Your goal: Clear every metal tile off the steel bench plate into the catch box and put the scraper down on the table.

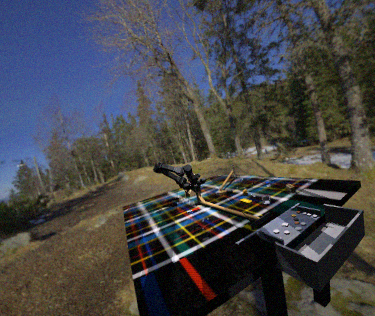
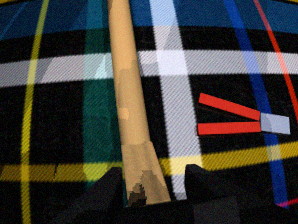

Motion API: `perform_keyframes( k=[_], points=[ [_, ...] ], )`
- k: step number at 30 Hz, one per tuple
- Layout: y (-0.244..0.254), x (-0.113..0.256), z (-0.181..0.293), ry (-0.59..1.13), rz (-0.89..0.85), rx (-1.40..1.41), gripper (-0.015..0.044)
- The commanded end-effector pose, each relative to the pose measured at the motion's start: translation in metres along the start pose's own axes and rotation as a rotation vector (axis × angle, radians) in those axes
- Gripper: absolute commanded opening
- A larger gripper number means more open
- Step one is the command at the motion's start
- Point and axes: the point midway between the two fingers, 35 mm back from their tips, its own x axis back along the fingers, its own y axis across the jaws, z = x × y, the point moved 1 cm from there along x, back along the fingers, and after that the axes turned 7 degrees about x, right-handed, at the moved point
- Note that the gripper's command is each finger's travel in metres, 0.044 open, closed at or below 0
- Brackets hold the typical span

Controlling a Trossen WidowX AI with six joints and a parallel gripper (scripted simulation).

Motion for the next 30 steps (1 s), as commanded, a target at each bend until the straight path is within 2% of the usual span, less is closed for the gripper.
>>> perform_keyframes(
  k=[1,30],
  points=[
    [-0.0013,0.0007,-0.0039,-0.008,0.005,-0.013,0.0000],
    [-0.0006,-0.0048,-0.0122,-0.009,0.006,-0.013,0.0000]
  ],
)
